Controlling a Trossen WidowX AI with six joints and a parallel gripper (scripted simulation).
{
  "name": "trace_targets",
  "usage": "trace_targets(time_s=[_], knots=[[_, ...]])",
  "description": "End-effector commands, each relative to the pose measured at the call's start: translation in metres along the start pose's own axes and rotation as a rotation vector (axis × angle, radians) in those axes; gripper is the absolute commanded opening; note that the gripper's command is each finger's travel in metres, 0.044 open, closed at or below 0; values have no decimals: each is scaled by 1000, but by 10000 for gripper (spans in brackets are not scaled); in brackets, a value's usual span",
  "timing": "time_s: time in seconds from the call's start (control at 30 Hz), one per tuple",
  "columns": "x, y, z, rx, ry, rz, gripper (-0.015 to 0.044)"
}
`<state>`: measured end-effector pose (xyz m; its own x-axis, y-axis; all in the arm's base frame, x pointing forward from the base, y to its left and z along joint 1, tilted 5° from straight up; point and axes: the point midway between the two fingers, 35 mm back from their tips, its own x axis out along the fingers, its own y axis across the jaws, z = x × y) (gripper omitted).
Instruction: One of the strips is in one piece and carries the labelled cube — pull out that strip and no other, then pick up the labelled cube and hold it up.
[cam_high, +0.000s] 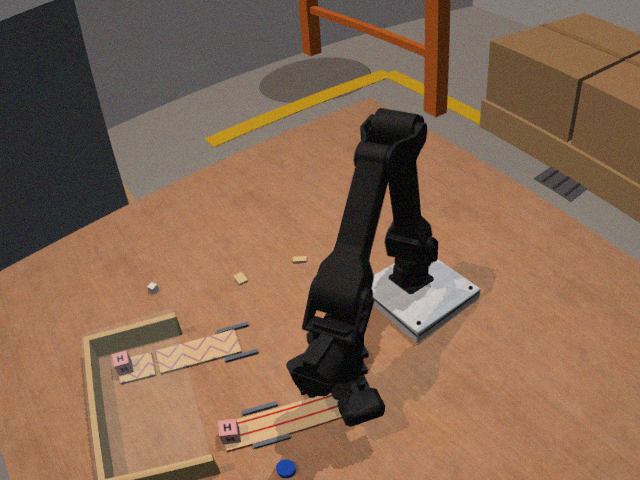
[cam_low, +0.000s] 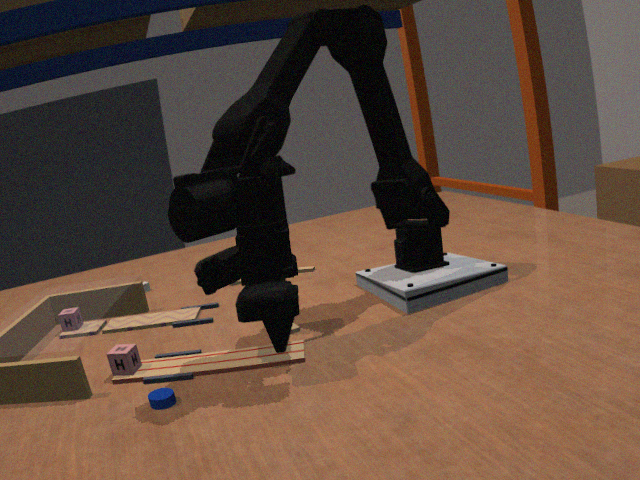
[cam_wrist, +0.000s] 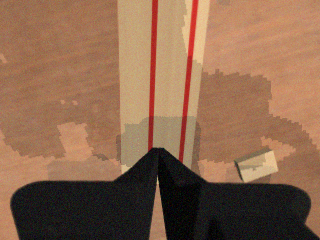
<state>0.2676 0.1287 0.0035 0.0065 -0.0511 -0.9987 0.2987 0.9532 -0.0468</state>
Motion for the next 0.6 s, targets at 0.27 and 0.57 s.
trace_targets(time_s=[0.27, 0.57], knots=[[6, -3, -21, -3, 29, -11, 0], [-20, 1, -12, -2, 16, -6, 0]])
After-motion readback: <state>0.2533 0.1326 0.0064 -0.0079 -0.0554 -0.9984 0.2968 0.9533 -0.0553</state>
